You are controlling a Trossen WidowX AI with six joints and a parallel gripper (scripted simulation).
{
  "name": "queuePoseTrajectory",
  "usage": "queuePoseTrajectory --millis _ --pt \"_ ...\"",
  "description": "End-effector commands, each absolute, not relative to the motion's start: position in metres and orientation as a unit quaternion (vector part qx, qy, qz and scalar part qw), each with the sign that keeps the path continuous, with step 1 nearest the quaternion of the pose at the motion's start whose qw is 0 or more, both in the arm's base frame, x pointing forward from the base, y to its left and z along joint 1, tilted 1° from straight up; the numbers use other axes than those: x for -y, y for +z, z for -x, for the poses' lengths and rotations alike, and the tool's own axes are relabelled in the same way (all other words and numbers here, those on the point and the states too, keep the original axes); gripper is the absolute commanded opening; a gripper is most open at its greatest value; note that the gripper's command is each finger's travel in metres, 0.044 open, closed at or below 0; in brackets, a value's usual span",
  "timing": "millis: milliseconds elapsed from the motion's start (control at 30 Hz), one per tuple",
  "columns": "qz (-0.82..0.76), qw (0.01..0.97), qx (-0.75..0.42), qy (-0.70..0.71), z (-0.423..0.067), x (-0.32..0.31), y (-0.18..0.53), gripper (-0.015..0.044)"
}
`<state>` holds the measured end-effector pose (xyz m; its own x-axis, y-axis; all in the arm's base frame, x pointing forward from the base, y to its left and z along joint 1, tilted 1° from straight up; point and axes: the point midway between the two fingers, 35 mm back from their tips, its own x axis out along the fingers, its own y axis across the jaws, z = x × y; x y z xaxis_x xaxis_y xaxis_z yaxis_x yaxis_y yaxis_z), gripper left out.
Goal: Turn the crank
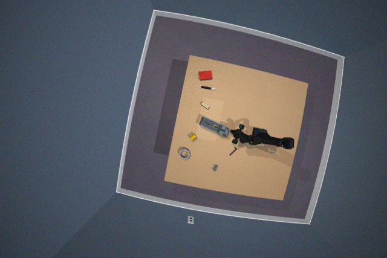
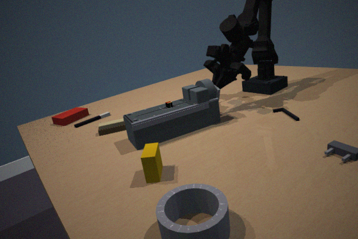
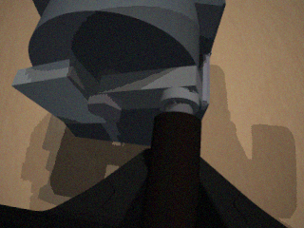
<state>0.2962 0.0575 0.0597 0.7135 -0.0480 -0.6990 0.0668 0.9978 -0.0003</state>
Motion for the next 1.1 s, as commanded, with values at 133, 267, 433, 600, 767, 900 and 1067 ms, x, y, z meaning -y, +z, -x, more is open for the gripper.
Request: queuePoseTrajectory --millis 133,267,433,600,767,900,1067 --pt "-0.013 0.925 -0.378 -0.032 -0.296 -0.056 0.054 0.0000" --pt "-0.013 0.925 -0.378 -0.032 -0.296 -0.055 0.052 0.0000" --pt "-0.013 0.925 -0.378 -0.032 -0.296 -0.055 0.049 0.0000" --pt "-0.013 0.925 -0.378 -0.032 -0.297 -0.055 0.046 0.0000" --pt "-0.013 0.925 -0.378 -0.032 -0.297 -0.056 0.043 0.0000" --pt "-0.013 0.925 -0.378 -0.032 -0.297 -0.056 0.041 0.0000" --pt "-0.013 0.925 -0.378 -0.032 -0.297 -0.057 0.038 0.0000"
